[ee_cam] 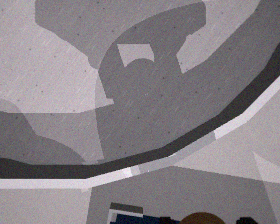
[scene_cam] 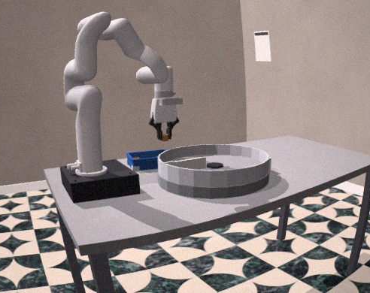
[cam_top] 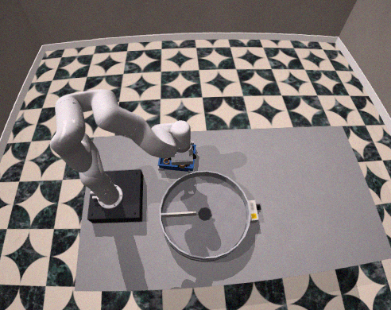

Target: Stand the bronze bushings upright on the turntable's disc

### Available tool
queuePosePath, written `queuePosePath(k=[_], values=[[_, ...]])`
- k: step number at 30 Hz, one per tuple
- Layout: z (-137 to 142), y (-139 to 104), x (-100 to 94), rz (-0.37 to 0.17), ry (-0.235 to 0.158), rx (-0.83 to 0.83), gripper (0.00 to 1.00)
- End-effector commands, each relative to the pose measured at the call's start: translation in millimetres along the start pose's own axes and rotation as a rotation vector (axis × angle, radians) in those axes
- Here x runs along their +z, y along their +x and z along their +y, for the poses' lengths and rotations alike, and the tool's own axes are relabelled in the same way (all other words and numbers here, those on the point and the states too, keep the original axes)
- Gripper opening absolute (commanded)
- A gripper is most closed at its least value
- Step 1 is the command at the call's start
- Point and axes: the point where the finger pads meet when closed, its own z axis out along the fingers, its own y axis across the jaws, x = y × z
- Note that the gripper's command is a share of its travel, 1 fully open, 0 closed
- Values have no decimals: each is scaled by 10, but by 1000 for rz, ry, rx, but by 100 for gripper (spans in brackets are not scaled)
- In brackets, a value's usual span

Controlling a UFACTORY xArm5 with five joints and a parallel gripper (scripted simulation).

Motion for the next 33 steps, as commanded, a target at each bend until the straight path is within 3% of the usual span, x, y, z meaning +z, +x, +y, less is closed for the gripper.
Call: queuePosePath(k=[1,14,33], values=[[-139,645,-32,-4,10,-7,0],[-257,1378,-28,-4,9,-7,0],[-266,1434,-28,-4,9,-7,0]])
